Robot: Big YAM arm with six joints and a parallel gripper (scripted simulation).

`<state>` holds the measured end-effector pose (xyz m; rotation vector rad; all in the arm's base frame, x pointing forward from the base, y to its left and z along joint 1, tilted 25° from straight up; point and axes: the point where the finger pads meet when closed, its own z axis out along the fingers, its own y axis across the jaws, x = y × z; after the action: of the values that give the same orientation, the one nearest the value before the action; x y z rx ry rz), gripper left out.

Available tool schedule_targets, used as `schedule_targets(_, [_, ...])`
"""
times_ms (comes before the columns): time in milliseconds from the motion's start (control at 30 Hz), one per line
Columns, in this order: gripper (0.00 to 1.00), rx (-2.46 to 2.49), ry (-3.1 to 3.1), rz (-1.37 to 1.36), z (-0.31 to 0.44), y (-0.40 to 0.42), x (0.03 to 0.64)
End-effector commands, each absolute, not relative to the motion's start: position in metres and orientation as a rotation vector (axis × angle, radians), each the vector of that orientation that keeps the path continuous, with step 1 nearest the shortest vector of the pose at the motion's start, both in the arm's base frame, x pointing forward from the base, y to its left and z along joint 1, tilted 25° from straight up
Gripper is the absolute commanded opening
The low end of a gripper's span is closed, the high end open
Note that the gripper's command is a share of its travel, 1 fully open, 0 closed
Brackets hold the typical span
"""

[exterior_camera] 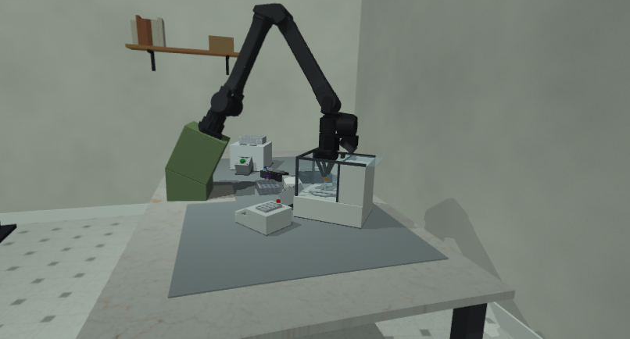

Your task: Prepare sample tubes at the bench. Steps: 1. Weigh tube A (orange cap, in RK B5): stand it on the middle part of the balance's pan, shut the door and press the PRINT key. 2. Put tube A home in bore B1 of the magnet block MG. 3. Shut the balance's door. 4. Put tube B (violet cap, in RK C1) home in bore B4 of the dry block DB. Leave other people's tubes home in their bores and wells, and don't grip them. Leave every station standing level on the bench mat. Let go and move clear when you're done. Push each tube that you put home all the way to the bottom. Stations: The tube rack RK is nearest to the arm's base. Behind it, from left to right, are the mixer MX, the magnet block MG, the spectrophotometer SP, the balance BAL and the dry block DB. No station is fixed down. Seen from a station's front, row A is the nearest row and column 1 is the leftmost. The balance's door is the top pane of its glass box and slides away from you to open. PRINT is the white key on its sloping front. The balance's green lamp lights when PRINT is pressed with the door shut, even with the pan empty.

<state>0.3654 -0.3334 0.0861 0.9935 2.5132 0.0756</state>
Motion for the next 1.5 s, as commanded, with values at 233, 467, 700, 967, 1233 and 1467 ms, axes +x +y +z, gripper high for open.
schedule_targets(233, [0.36,0.984,2.491,0.061,0.097,-0.341,0.370])
schedule_targets(467, [0.36,0.973,2.466,0.040,0.123,-0.349,0.366])
schedule_targets(700, [0.36,0.972,2.466,0.039,0.134,-0.348,0.361])
schedule_targets(967, [0.36,0.972,2.465,0.038,0.143,-0.347,0.357])
schedule_targets(1233, [0.36,0.971,2.465,0.036,0.156,-0.345,0.351])
schedule_targets(1467, [0.36,0.985,2.473,0.047,0.157,-0.340,0.344])
